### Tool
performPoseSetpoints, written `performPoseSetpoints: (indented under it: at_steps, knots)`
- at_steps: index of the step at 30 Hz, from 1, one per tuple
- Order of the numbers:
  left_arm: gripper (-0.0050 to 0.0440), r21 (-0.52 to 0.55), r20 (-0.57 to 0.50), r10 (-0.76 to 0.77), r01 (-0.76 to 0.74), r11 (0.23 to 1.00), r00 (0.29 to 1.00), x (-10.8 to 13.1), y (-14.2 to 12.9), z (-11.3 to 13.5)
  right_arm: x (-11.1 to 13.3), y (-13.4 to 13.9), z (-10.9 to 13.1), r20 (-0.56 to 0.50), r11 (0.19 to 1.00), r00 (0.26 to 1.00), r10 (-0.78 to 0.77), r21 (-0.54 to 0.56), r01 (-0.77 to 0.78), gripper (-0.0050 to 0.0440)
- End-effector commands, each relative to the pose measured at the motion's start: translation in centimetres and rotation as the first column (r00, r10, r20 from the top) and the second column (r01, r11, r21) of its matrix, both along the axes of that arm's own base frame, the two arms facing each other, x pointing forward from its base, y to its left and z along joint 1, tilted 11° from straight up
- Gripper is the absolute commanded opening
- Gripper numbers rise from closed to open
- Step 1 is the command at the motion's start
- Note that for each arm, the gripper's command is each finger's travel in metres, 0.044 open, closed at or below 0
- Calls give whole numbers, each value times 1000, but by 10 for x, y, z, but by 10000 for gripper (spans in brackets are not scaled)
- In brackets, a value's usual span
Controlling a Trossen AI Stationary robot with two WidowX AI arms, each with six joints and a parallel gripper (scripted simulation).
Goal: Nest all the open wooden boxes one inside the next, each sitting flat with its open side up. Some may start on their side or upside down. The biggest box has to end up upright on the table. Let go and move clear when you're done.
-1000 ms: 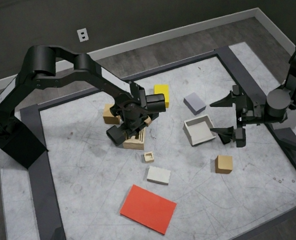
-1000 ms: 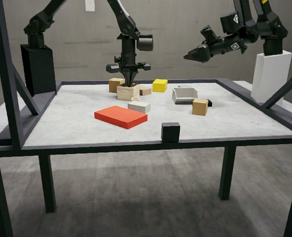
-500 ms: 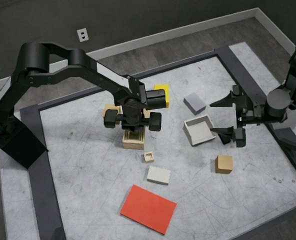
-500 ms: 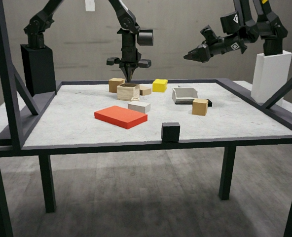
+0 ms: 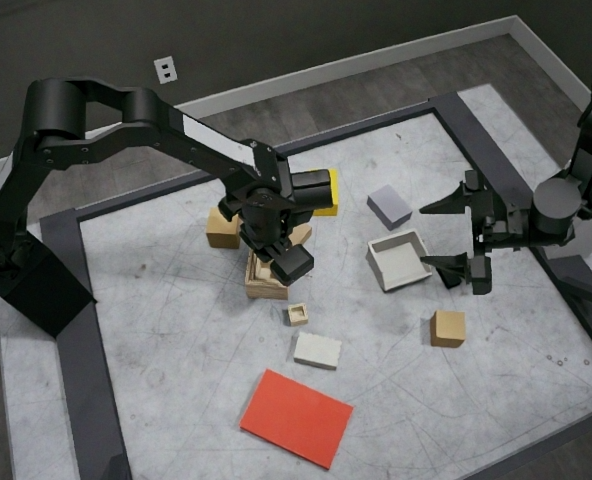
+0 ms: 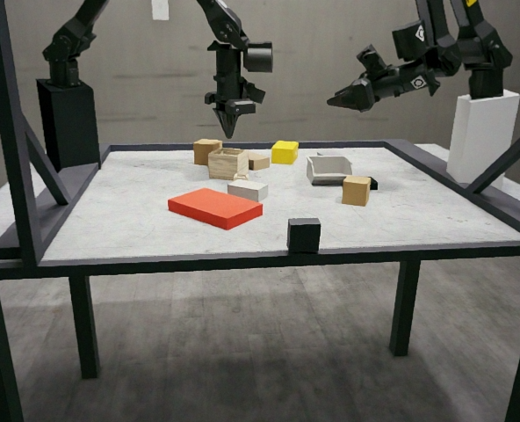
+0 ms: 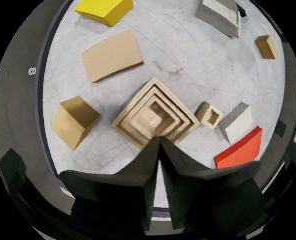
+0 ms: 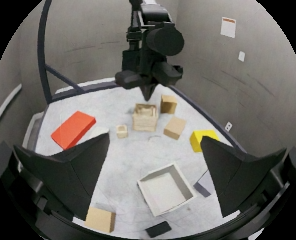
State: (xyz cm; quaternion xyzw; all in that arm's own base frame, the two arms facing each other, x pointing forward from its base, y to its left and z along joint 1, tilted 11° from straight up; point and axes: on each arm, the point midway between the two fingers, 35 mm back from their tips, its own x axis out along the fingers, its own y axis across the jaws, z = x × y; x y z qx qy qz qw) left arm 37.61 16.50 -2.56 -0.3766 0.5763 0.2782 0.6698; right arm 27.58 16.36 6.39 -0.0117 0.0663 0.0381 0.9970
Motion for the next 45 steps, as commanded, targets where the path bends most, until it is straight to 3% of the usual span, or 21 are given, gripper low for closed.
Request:
performPoseSetpoints:
  at_steps: [1,2,7,15,17,28,45]
  knots:
    - [-50,55,55,-152,149,987,987,8,7,25,0,1,4,11,1000,1000,1,10,-1,400]
    - [-50,55,55,-152,149,987,987,8,7,25,0,1,4,11,1000,1000,1,10,-1,400]
    - [-50,132,45,-462,453,881,886,5,7,34,0,1,4,11,1000,1000,1,10,-1,400]
    - [-50,218,-4,-782,763,608,623,2,7,44,0,1,4,11,1000,1000,1,10,-1,400]
    - [-50,226,-11,-808,789,572,589,1,7,45,0,1,4,11,1000,1000,1,10,-1,400]
    - [-50,193,-17,-802,789,583,597,2,3,31,6,6,5,1,1000,1000,10,22,-10,400]
    - [-50,171,-2,-708,698,695,706,30,-12,18,33,31,-26,-283,995,955,93,5,-96,400]
